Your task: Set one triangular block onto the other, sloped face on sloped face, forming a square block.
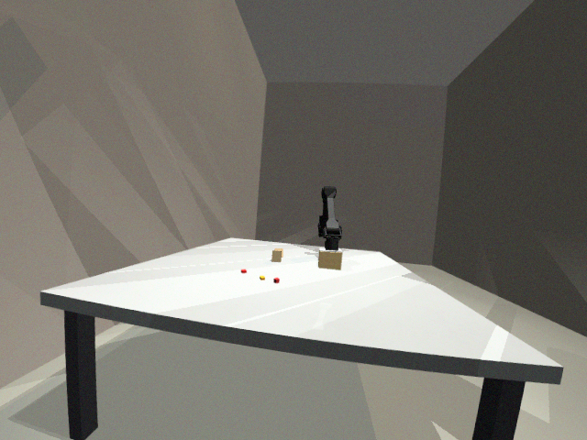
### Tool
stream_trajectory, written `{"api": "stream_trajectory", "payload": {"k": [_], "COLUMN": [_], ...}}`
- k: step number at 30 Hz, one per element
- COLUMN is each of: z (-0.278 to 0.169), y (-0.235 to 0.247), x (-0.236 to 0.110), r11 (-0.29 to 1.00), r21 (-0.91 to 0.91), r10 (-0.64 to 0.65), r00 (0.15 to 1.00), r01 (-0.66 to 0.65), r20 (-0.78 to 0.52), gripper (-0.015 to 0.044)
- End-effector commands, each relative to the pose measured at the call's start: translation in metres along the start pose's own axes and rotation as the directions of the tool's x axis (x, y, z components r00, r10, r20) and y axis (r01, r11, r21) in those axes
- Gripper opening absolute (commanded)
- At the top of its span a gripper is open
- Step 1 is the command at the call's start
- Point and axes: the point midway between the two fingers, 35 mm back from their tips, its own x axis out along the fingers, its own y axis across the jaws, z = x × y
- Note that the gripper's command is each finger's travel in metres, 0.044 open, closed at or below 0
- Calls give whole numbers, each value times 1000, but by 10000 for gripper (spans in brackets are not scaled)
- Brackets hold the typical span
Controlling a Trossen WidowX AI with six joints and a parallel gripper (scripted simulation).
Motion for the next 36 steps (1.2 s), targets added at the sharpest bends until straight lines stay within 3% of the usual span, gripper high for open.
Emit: {"api": "stream_trajectory", "payload": {"k": [1,4,10,19,28,36], "z": [-1,-25,-94,-138,-103,-25], "y": [-1,-10,-37,-75,-103,-110], "x": [-1,-25,-106,-254,-399,-490], "r11": [1000,990,930,730,410,72], "r21": [-11,-142,-367,-668,-763,-597], "r10": [-1,-33,-159,-344,-498,-578], "r00": [1000,995,937,768,579,455], "r01": [1,19,36,-143,-499,-799], "r20": [-5,-93,-311,-541,-646,-678], "gripper": [426,440,440,440,440,440]}}
